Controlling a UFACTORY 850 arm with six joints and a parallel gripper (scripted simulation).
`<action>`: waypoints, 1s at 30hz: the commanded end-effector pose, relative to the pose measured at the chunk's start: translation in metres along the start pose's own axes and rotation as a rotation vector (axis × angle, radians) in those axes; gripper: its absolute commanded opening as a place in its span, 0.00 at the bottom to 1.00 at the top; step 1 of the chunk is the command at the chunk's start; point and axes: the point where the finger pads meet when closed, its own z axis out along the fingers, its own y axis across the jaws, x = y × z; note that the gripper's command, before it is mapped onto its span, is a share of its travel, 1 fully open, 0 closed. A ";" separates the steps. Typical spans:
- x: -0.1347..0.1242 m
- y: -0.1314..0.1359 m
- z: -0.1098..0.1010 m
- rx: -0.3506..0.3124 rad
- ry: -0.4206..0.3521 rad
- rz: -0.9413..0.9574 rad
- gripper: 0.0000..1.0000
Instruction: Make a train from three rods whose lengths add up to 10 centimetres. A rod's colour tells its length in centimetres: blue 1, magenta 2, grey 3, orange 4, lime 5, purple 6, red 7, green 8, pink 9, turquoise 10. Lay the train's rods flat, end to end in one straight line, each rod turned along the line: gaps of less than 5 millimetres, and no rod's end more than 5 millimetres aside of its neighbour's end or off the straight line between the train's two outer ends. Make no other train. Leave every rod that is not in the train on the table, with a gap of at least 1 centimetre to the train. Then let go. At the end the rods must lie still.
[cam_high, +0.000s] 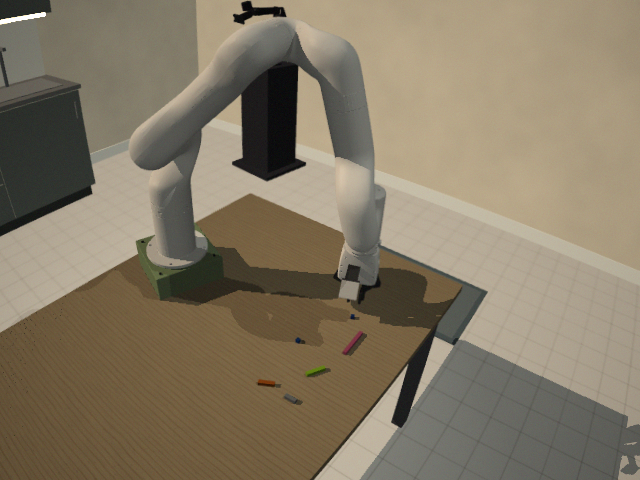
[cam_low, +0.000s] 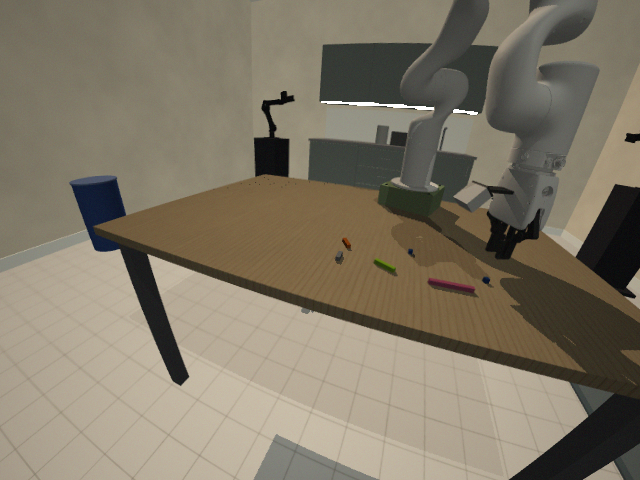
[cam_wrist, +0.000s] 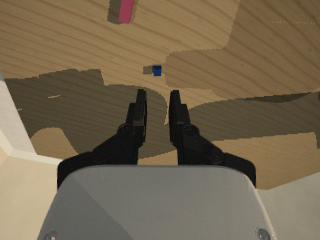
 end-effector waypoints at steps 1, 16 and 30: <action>0.000 -0.001 -0.001 0.002 0.000 0.000 0.24; 0.000 -0.001 0.004 0.002 0.002 0.000 0.24; 0.000 -0.001 0.021 0.002 0.002 0.000 0.24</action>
